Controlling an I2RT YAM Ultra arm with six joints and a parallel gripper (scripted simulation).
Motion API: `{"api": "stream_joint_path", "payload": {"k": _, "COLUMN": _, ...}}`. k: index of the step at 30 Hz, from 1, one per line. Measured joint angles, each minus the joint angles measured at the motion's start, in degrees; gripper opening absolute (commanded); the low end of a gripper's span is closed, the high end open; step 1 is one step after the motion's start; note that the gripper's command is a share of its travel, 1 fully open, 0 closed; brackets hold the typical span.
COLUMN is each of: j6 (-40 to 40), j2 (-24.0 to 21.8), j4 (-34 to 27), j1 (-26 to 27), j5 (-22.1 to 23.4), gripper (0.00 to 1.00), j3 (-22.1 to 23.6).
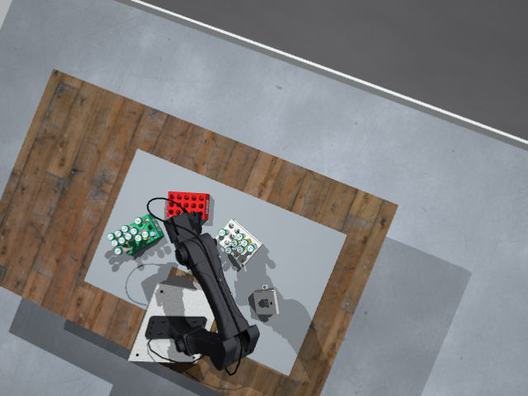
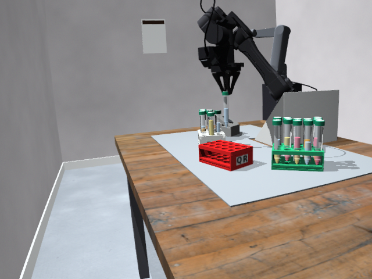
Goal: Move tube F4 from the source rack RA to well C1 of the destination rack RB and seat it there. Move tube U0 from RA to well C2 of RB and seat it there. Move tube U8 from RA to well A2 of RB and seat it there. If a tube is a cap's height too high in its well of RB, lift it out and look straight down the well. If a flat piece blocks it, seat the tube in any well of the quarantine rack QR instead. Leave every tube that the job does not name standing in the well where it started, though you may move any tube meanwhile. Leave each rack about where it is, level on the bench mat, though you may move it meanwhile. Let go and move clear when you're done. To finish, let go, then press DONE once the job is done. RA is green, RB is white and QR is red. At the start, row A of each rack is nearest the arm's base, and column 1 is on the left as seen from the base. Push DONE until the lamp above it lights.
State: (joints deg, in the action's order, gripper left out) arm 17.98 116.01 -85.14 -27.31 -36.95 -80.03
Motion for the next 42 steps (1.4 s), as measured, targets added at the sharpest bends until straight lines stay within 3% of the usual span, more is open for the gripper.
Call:
{"api": "stream_joint_path", "payload": {"k": 15, "j6": 3.0, "j2": -1.1, "j4": 0.1, "j1": -3.0, "j5": 1.6, "gripper": 0.0, "j3": 3.6}}
{"api": "stream_joint_path", "payload": {"k": 42, "j6": 8.4, "j2": 15.1, "j4": 2.6, "j1": -8.5, "j5": 4.6, "gripper": 0.0, "j3": -6.8}}
